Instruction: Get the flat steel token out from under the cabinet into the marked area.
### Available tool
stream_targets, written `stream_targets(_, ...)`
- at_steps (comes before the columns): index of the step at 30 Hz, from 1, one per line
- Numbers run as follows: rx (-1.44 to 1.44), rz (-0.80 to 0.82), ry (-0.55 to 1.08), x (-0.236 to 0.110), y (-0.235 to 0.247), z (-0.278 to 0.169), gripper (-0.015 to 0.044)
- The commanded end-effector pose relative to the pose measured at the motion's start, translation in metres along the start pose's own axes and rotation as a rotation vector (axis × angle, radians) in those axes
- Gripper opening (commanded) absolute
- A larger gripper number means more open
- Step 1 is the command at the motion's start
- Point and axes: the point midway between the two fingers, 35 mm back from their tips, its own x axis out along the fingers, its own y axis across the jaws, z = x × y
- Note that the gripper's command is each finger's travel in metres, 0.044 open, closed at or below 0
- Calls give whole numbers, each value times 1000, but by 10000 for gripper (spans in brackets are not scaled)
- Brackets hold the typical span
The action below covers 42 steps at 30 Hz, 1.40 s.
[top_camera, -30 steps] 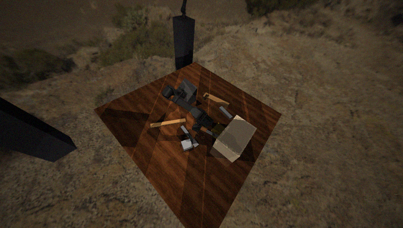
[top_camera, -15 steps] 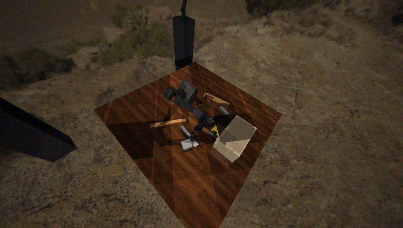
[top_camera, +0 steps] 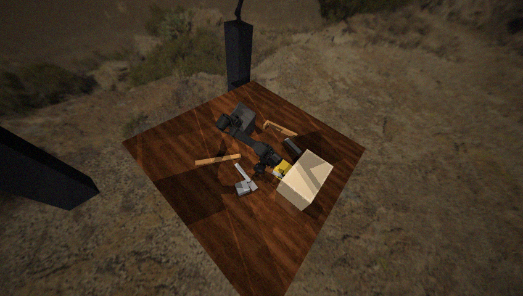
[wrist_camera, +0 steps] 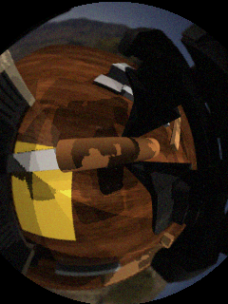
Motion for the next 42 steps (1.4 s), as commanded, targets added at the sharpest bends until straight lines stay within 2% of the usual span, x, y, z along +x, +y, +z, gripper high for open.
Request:
stream_targets(1,4,-2,-2,0,0,7,0)
stream_targets(42,6,-2,-4,-1,1,46,0)
